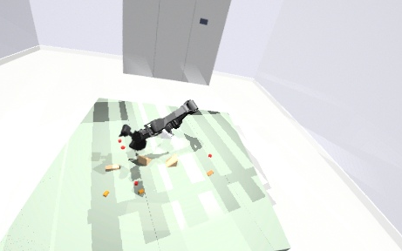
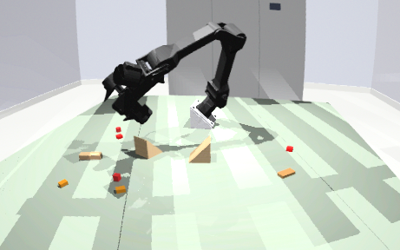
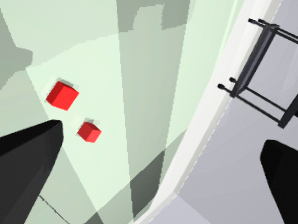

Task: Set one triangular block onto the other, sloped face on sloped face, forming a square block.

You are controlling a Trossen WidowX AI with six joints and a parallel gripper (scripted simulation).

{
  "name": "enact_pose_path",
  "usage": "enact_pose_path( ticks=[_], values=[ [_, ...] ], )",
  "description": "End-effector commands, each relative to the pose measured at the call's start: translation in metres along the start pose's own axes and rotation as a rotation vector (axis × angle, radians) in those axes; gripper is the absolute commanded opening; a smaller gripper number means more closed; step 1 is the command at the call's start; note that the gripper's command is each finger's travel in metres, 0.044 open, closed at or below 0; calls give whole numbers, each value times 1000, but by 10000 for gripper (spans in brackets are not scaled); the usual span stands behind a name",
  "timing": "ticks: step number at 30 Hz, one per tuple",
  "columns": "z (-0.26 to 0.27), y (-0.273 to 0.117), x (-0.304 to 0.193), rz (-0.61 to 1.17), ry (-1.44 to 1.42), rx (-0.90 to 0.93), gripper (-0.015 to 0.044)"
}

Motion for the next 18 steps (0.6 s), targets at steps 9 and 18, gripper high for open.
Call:
enact_pose_path(
  ticks=[9, 18],
  values=[
    [26, -61, 42, 279, 389, 944, 440],
    [26, -61, 42, 279, 389, 944, 440]
  ],
)
Point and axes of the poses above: the point midway between the two fingers, 35 mm back from their tips, its own y axis out along the fingers, its own z axis across the jaws, x = y × z, the point moved 4 cm from there along -y, back along the fingers, and after that the axes turned 11 degrees about y, right-handed, at the moved point
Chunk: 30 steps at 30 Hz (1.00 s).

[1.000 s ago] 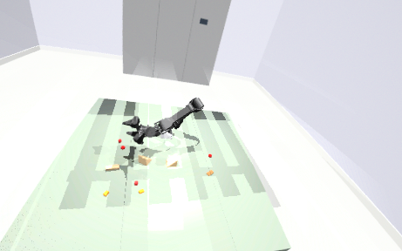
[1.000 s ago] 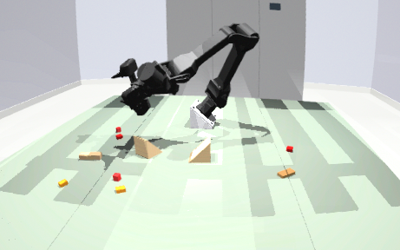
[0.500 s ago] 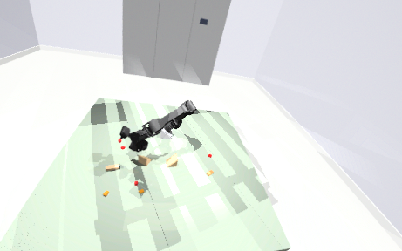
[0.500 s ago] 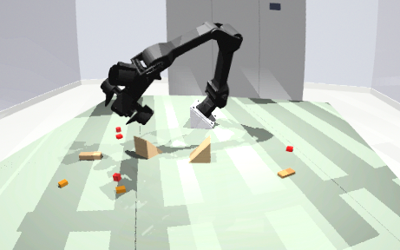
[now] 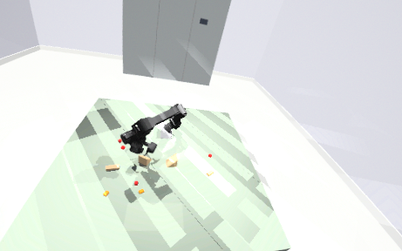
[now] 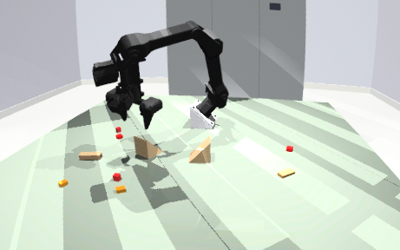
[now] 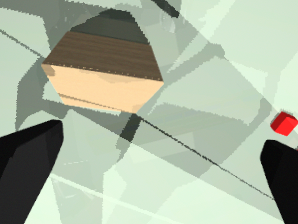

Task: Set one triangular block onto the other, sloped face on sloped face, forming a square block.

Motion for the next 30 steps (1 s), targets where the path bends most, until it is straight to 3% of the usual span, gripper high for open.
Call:
enact_pose_path(
  ticks=[1, 30],
  values=[
    [12, -14, 2, 35, 103, 153, 440],
    [19, 21, 6, 34, 102, 153, 440]
  ],
)
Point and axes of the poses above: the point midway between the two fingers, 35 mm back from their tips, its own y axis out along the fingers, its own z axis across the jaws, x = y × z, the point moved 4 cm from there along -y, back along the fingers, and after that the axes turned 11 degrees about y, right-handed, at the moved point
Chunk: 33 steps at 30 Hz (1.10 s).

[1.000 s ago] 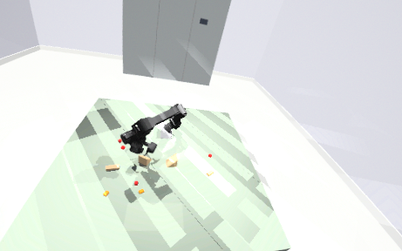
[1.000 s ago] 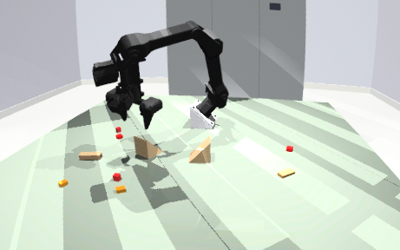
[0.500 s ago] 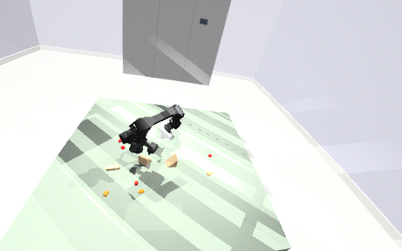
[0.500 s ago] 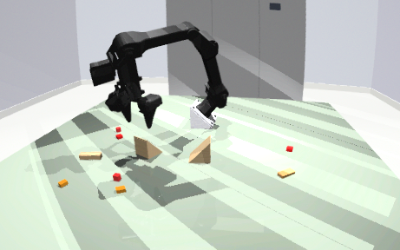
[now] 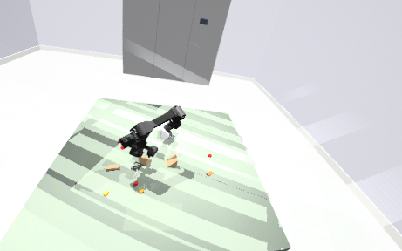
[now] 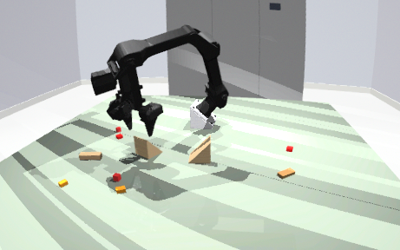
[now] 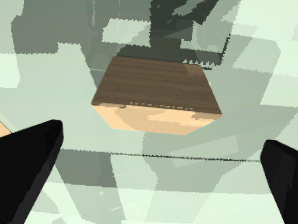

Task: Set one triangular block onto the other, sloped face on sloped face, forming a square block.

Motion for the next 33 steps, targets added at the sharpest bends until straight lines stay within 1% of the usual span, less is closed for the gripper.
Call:
enact_pose_path(
  ticks=[1, 33],
  values=[
    [1, 8, 0, 3, 5, 6, 440],
    [3, 60, -3, 5, 4, 8, 440]
  ],
)
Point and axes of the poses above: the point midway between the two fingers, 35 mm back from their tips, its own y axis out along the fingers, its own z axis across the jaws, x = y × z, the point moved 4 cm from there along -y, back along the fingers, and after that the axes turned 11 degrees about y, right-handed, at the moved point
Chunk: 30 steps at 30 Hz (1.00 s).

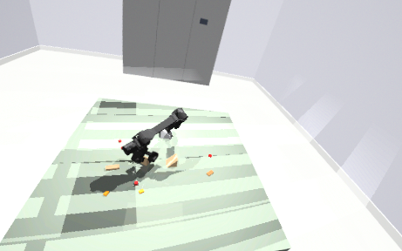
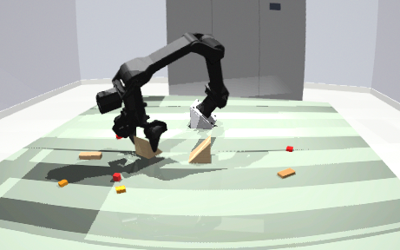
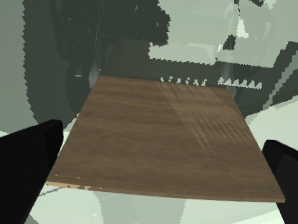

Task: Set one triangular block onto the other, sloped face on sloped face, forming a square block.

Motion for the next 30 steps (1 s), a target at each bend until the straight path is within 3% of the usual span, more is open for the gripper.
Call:
enact_pose_path(
  ticks=[1, 8, 13, 22, 30],
  values=[
    [1, 7, -2, 3, 5, 6, 440],
    [1, 16, -3, 4, 5, 6, 440],
    [1, 16, -3, 4, 5, 6, 309],
    [1, 16, -3, 4, 5, 6, 249],
    [0, 13, -4, 5, 2, 3, 39]
  ],
)
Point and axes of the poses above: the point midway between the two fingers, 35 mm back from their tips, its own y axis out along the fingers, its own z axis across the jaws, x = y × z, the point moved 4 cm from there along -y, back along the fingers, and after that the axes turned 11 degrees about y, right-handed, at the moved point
